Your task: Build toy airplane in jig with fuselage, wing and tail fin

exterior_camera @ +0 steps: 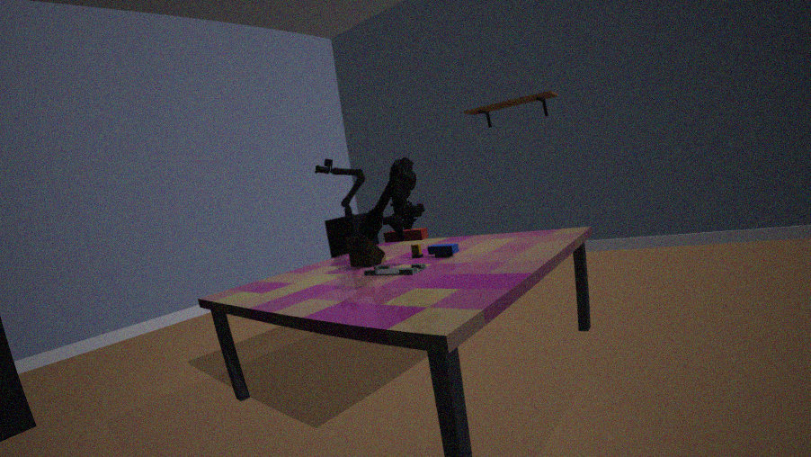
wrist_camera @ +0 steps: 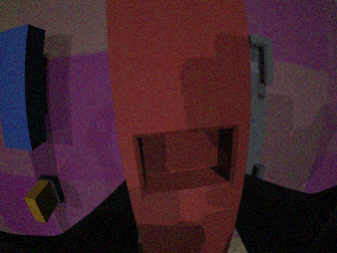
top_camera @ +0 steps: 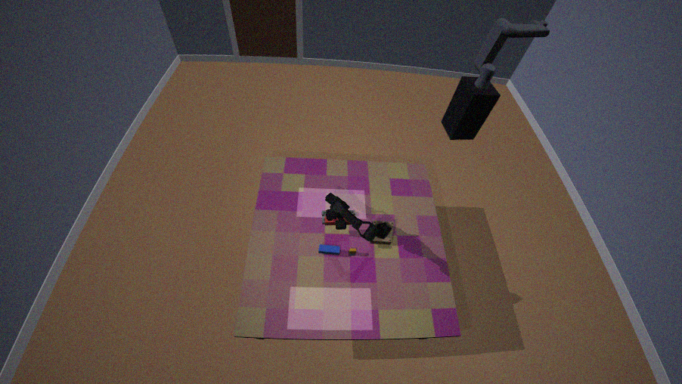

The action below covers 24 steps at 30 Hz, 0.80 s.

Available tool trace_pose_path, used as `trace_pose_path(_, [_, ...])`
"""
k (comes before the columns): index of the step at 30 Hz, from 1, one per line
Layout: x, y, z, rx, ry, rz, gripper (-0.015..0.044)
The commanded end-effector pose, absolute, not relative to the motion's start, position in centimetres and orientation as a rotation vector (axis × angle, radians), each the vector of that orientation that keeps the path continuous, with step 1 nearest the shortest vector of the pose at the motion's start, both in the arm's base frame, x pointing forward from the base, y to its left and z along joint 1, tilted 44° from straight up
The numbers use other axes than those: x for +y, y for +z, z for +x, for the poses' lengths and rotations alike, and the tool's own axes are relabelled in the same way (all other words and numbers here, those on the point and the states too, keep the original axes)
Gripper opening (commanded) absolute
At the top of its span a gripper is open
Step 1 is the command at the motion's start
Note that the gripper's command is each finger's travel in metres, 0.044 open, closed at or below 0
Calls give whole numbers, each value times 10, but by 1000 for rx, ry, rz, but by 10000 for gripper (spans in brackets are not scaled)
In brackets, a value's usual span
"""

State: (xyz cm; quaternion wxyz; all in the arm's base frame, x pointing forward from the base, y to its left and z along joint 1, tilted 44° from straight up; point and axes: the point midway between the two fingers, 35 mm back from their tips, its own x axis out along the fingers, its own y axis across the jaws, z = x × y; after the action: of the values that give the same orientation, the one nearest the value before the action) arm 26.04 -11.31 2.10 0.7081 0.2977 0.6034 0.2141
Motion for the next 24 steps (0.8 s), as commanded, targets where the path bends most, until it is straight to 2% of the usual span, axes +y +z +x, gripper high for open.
trace_pose_path(1, [-120, 10, 258, 1336, 475, 649, 0])
trace_pose_path(24, [-141, -61, 245, 1321, 504, 611, 0])
